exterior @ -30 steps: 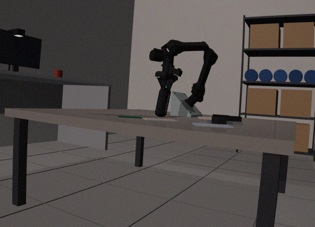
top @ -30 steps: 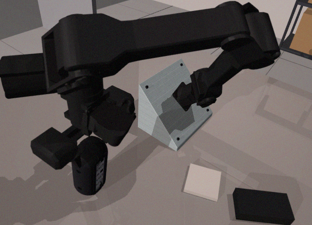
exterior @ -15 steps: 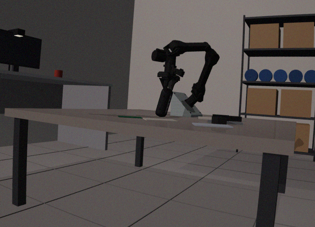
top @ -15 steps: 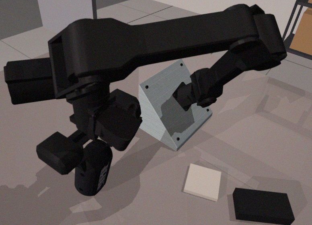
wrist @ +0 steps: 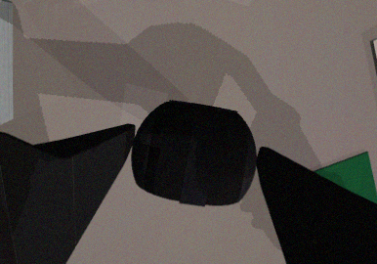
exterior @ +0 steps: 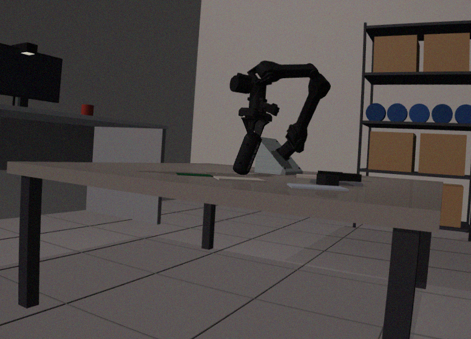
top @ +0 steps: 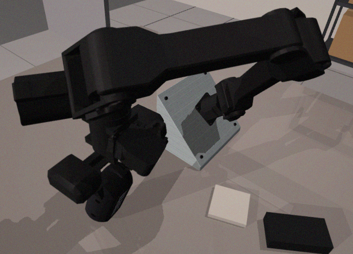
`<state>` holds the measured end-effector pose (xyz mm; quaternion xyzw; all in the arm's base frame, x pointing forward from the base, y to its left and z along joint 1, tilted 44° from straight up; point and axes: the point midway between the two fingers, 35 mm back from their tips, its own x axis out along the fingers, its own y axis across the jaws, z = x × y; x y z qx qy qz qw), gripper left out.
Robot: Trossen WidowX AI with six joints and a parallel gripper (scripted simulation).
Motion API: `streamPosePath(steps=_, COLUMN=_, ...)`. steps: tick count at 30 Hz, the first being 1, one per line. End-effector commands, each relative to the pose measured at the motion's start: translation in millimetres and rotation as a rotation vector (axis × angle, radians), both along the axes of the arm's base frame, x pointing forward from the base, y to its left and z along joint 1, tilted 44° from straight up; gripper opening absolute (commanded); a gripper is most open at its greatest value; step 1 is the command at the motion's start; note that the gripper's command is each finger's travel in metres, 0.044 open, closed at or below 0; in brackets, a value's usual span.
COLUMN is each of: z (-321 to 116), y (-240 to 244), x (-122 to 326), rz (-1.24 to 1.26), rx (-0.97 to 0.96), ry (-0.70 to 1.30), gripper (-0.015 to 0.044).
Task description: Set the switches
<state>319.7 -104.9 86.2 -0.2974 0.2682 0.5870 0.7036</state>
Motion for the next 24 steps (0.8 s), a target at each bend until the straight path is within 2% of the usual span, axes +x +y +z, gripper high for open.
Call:
streamPosePath(steps=1, z=-2, y=6, x=0, rz=0.002, rx=0.010, ry=0.009, gripper=0.0338)
streamPosePath(steps=24, z=5, y=23, x=1, rz=0.002, rx=0.011, ry=0.009, gripper=0.0338)
